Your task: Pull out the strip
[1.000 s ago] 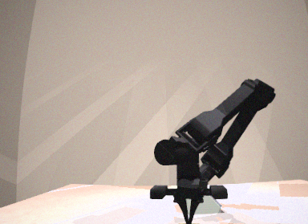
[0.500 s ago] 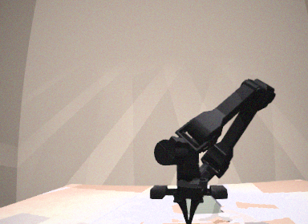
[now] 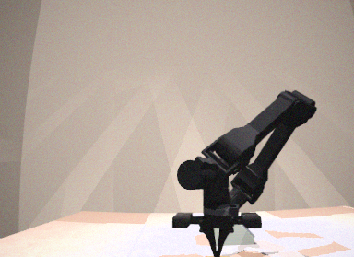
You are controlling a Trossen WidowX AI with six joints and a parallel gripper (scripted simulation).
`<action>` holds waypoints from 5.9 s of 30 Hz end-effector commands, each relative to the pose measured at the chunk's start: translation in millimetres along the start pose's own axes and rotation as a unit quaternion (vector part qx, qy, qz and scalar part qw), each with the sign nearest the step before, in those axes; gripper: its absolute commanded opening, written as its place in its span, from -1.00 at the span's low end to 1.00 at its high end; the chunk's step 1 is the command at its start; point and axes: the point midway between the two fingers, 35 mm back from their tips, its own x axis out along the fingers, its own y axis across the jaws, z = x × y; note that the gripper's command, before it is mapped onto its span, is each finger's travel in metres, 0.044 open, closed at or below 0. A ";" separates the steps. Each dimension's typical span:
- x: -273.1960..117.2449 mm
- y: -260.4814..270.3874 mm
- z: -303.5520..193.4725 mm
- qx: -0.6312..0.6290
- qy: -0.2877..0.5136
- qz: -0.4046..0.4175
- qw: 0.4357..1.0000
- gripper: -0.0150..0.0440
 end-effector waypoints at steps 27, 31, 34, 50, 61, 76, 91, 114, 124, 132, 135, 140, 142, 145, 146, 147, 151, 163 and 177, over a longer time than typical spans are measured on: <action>-45.2 1.2 39.9 0.010 0.015 -0.002 1.000 0.31; -47.9 1.4 55.3 0.010 0.015 -0.002 1.000 0.67; -49.6 1.6 66.5 0.009 0.014 -0.002 1.000 0.93; -58.5 3.2 127.7 0.008 0.013 -0.002 1.000 1.00; -61.8 4.9 170.4 0.007 0.012 -0.002 1.000 1.00; -50.5 7.1 197.7 0.006 0.012 -0.002 1.000 0.38; -25.7 7.0 197.7 0.006 0.011 -0.002 1.000 0.36; -6.5 7.4 197.5 0.003 0.010 -0.003 1.000 0.00; -7.0 7.4 196.9 0.003 0.010 -0.003 1.000 -0.43; -29.9 7.2 169.3 0.006 0.011 -0.003 1.000 -0.49; -38.4 7.6 157.2 0.006 0.012 -0.003 1.000 -0.49; -49.5 8.6 139.1 0.008 0.013 -0.002 1.000 -0.49; -49.9 8.6 138.4 0.008 0.013 -0.002 1.000 -0.49; -50.2 8.7 133.7 0.008 0.013 -0.002 1.000 -0.49; -50.5 8.7 130.4 0.008 0.013 -0.002 1.000 -0.49; -50.6 8.8 127.2 0.008 0.013 -0.002 1.000 -0.49; -51.1 9.1 113.8 0.008 0.013 -0.002 1.000 -0.49; -54.7 10.5 84.8 0.009 0.014 -0.002 1.000 -0.49; -87.0 10.4 85.5 0.009 0.014 -0.003 1.000 -0.49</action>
